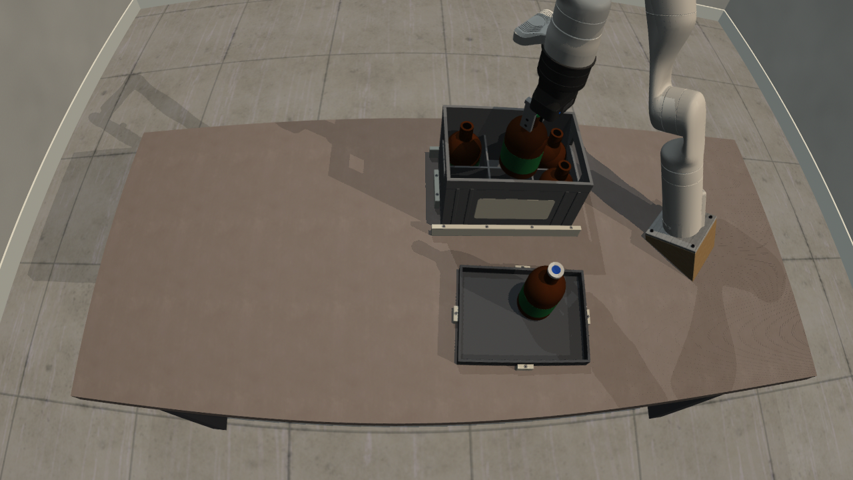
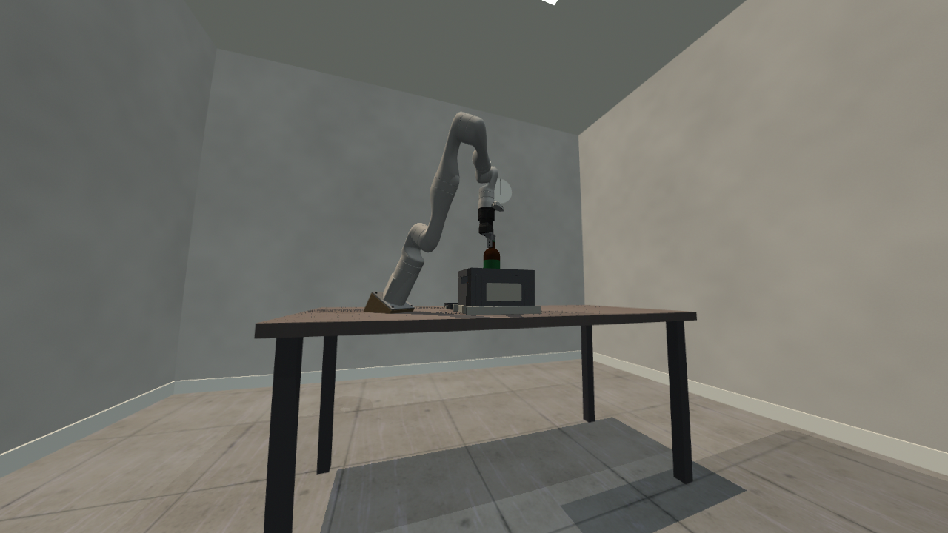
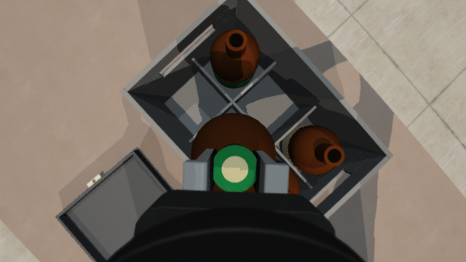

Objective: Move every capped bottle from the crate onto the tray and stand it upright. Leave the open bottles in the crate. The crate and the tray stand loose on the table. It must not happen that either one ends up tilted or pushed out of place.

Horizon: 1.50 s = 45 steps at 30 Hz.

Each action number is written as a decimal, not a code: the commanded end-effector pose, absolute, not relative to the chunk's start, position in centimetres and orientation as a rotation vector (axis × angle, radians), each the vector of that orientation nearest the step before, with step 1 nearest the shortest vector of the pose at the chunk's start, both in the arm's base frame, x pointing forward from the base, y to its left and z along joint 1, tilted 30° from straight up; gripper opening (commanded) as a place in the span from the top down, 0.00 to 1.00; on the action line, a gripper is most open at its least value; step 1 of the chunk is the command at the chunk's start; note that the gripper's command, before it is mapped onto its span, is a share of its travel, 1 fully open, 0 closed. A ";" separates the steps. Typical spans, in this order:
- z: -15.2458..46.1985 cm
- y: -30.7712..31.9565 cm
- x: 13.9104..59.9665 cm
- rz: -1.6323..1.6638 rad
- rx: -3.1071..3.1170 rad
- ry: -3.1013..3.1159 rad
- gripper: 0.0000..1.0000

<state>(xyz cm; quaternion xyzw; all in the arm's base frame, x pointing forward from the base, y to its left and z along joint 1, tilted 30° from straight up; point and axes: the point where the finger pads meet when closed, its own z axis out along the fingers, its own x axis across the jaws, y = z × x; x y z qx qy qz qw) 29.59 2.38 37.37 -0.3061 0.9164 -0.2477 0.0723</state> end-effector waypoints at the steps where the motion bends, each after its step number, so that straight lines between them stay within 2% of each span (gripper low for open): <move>1: 38.0 2.9 29.6 -0.737 -0.920 2.746 1.00; 11: 39.7 3.7 29.1 -0.735 -0.920 2.743 1.00; 26: 39.9 6.3 32.3 -0.734 -0.920 2.743 1.00; 45: 39.0 8.6 33.5 -0.734 -0.920 2.742 1.00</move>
